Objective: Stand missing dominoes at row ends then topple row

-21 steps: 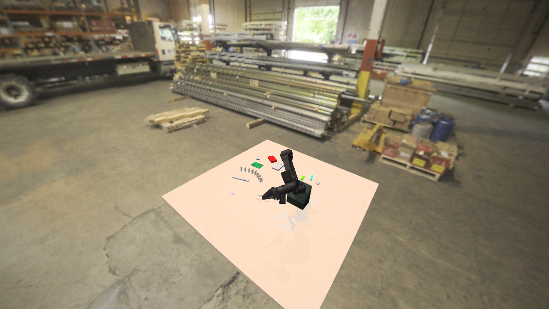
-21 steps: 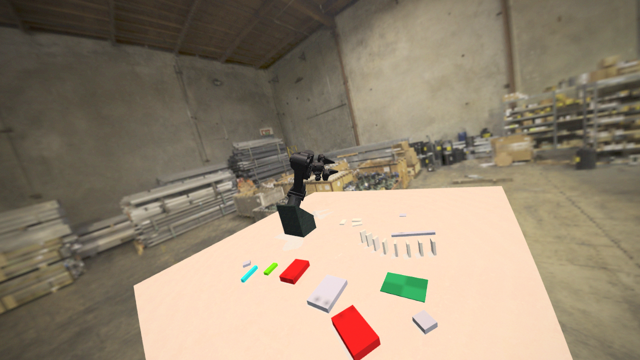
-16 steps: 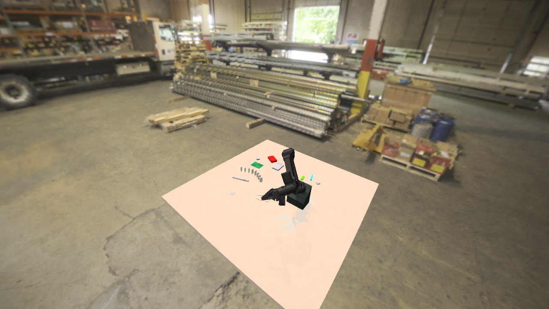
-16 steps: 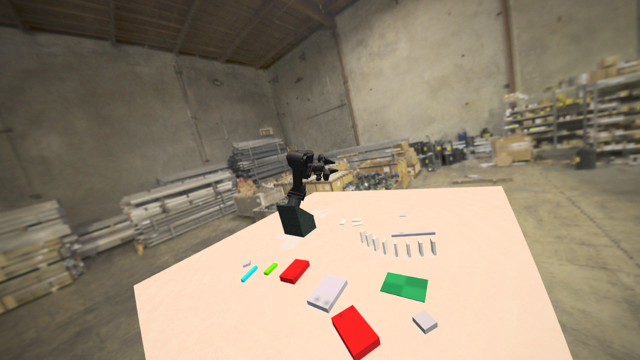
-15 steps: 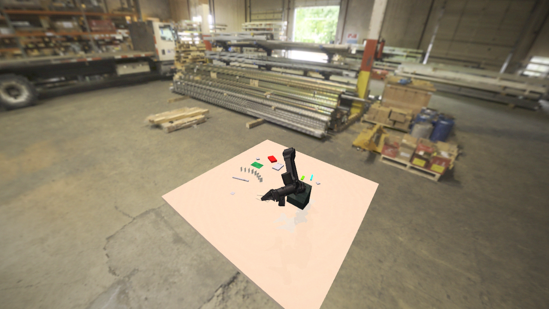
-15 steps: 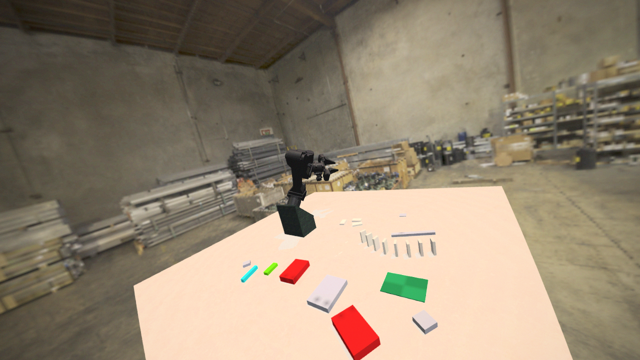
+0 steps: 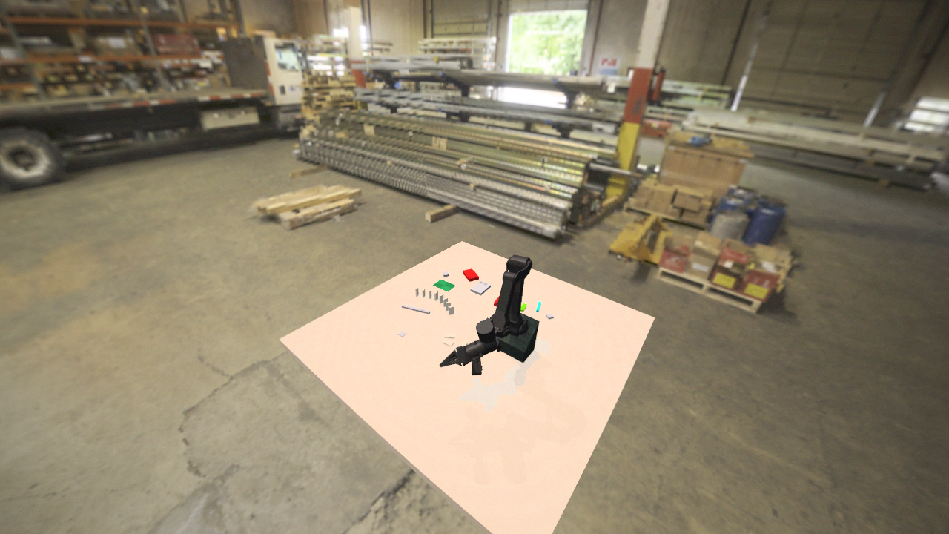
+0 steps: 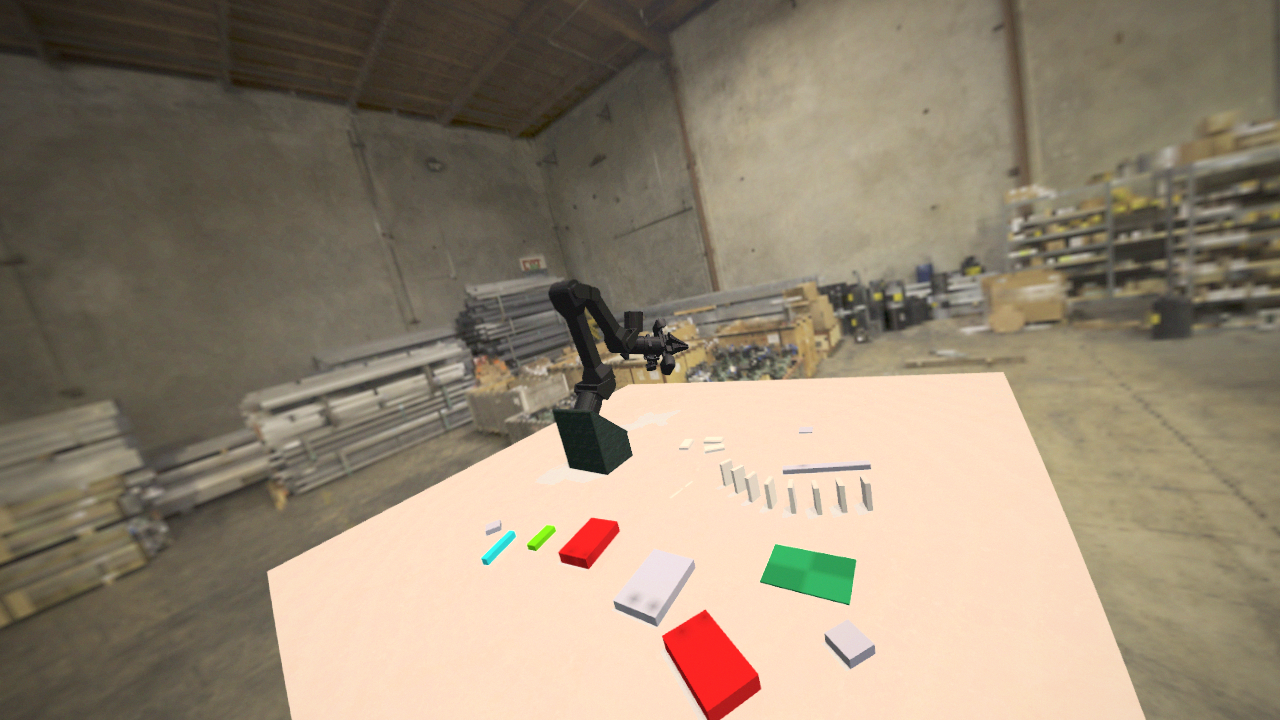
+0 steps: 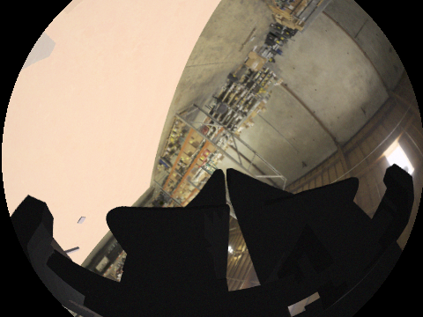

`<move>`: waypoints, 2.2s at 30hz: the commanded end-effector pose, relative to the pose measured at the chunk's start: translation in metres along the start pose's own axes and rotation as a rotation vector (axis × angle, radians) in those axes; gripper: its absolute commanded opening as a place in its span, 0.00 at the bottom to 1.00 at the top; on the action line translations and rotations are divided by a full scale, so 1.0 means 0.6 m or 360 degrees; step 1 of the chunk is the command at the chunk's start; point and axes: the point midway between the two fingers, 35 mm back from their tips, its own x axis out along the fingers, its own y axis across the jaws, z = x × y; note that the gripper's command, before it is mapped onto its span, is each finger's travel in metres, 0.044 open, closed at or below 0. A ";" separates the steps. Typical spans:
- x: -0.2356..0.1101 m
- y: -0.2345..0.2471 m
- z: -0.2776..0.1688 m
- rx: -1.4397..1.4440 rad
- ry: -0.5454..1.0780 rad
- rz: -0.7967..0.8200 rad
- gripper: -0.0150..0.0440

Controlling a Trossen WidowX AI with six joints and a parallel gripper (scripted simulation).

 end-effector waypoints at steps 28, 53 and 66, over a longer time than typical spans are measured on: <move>0.019 0.450 -0.174 0.2522 0.1424 0.1571 0.25; -0.145 0.511 -0.289 0.4797 0.4122 0.0571 0.25; -0.145 0.511 -0.289 0.4797 0.4122 0.0571 0.25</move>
